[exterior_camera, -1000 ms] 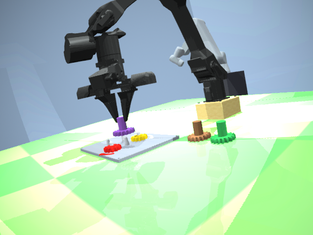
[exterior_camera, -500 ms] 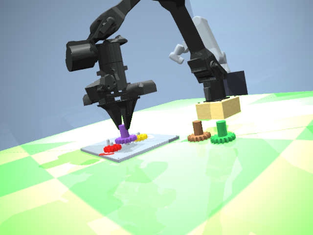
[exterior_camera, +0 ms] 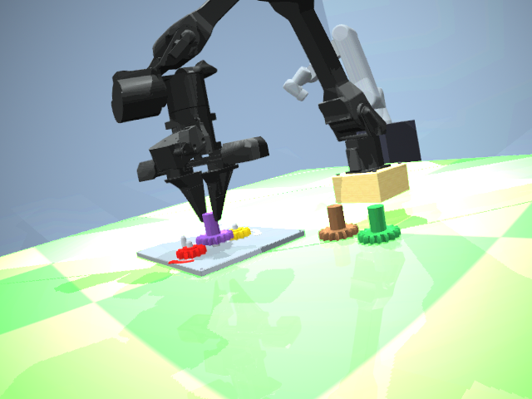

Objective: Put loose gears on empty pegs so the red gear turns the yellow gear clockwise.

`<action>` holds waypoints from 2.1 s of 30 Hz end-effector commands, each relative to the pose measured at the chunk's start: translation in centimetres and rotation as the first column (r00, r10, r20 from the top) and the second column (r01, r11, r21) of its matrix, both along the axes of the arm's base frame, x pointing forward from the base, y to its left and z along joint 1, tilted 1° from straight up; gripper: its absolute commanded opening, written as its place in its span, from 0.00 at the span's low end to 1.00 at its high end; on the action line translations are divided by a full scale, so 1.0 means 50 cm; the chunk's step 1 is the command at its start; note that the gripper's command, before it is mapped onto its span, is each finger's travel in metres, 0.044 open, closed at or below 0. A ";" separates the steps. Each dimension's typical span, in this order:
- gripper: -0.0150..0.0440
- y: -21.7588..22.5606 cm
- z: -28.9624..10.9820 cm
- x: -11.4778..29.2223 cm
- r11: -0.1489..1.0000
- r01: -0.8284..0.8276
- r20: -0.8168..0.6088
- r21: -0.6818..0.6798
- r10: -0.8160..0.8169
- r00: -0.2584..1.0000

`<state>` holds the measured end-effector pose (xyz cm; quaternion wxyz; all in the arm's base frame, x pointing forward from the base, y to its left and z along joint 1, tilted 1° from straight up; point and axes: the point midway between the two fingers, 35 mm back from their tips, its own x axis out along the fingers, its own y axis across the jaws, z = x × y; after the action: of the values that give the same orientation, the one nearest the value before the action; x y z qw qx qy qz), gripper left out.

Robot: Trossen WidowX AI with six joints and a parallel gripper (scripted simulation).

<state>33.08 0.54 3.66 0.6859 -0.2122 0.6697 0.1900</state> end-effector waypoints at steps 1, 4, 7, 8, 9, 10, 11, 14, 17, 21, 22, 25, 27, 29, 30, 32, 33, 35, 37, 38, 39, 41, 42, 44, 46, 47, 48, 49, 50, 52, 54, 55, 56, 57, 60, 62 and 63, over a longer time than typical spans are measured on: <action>0.25 -0.001 -0.002 -0.001 0.997 -0.081 -0.001 -0.004 0.081 0.997; 0.25 -0.001 -0.003 -0.001 0.990 -0.138 -0.003 -0.005 0.138 0.990; 0.25 -0.003 -0.004 -0.001 0.983 -0.181 -0.004 -0.006 0.181 0.983; 0.25 -0.003 -0.005 0.000 0.982 -0.191 -0.004 -0.007 0.191 0.982; 0.25 -0.003 -0.005 0.000 0.981 -0.194 -0.004 -0.007 0.194 0.981; 0.25 -0.003 -0.005 0.000 0.981 -0.193 -0.004 -0.007 0.193 0.981; 0.25 -0.003 -0.006 0.001 0.982 -0.189 -0.004 -0.007 0.189 0.982; 0.25 -0.003 -0.008 0.001 0.986 -0.165 -0.003 -0.006 0.165 0.986; 0.25 -0.002 -0.009 0.001 0.993 -0.119 -0.002 -0.005 0.119 0.993; 0.25 -0.001 -0.011 0.001 0.999 -0.039 0.000 -0.002 0.039 0.999; 0.25 -0.001 -0.012 0.000 1.000 -0.014 0.001 -0.001 0.014 1.000; 0.25 -0.001 -0.013 -0.001 0.998 0.059 0.002 0.001 -0.059 0.998; 0.25 -0.001 -0.014 -0.001 0.995 0.101 0.003 0.002 -0.101 0.995; 0.34 -0.001 -0.013 -0.001 0.996 0.092 0.003 0.002 -0.092 0.996; 0.39 -0.001 -0.012 -0.001 0.997 0.081 0.003 0.002 -0.081 0.997; 0.48 -0.001 -0.009 0.000 0.999 0.053 0.002 0.001 -0.053 0.999; 0.49 -0.001 -0.007 0.000 0.999 0.035 0.002 0.000 -0.035 0.999; 0.49 0.000 -0.004 0.001 1.000 0.004 0.001 -0.001 -0.004 1.000; 0.49 0.000 0.005 0.001 1.000 0.003 0.001 -0.001 -0.003 1.000; 0.49 0.000 0.013 0.001 1.000 0.003 0.001 -0.001 -0.003 1.000; 0.49 0.000 0.024 0.002 1.000 0.003 0.001 -0.001 -0.003 1.000; 0.49 0.001 0.050 0.001 1.000 0.001 0.001 -0.001 -0.001 1.000; 0.49 0.001 0.064 0.000 1.000 0.001 0.001 -0.001 -0.001 1.000; 0.49 0.002 0.083 -0.001 1.000 0.000 0.001 -0.001 0.000 1.000; 0.49 0.002 0.086 -0.001 1.000 0.000 0.001 -0.001 0.000 1.000; 0.54 0.002 0.073 -0.004 1.000 0.005 -0.005 -0.001 -0.005 1.000; 0.58 0.002 0.090 -0.004 1.000 0.005 -0.005 -0.001 -0.005 1.000; 0.62 0.003 0.118 -0.007 1.000 0.005 -0.005 -0.001 -0.005 1.000; 0.67 0.003 0.146 -0.011 1.000 0.005 -0.006 -0.001 -0.005 1.000; 0.76 0.004 0.168 -0.015 1.000 0.005 -0.006 -0.001 -0.005 1.000; 0.85 0.004 0.168 -0.015 1.000 0.005 -0.006 -0.001 -0.005 1.000; 0.89 0.004 0.168 -0.015 1.000 0.005 -0.006 -0.001 -0.005 1.000; 0.94 0.004 0.168 -0.015 1.000 0.005 -0.006 -0.001 -0.005 1.000; 0.98 0.004 0.168 -0.015 1.000 0.005 -0.006 -0.001 -0.005 1.000; 1.00 0.004 0.168 -0.015 1.000 0.005 -0.006 -0.001 -0.005 1.000; 1.00 0.004 0.168 -0.015 1.000 0.005 -0.006 -0.001 -0.005 1.000; 1.00 0.004 0.168 -0.015 1.000 0.005 -0.006 -0.001 -0.005 1.000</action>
<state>32.27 0.71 11.91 0.6831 -0.2112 0.6727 0.1902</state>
